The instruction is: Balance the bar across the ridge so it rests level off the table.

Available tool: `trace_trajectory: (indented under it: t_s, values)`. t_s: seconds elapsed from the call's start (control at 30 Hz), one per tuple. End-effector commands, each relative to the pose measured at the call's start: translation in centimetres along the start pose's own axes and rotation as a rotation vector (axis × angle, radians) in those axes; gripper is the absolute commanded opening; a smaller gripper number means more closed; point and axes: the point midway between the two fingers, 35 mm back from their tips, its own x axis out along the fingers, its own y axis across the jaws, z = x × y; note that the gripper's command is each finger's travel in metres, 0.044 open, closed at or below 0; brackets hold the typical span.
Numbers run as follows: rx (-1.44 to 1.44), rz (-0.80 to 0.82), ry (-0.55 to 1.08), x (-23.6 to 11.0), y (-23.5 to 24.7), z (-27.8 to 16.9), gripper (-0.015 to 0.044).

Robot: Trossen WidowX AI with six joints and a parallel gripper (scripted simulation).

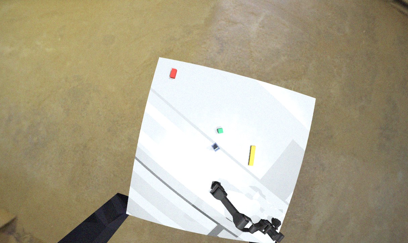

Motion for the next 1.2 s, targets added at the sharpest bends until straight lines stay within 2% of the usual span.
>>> trace_trajectory:
  t_s: [0.0, 0.07, 0.1, 0.63, 1.17]
  values:
    - [-0.001, 0.001, -0.002, 0.0, 0.0, 0.1, 0.0374]
    - [-0.008, 0.007, -0.022, -0.3, 0.0, 1.3, 0.0321]
    - [-0.013, 0.011, -0.036, -0.5, 0.0, 2.1, 0.0315]
    - [-0.033, 0.154, -0.262, -5.1, 1.3, 14.9, 0.0315]
    - [-0.052, 0.346, -0.468, -13.5, 3.5, 25.4, 0.0315]
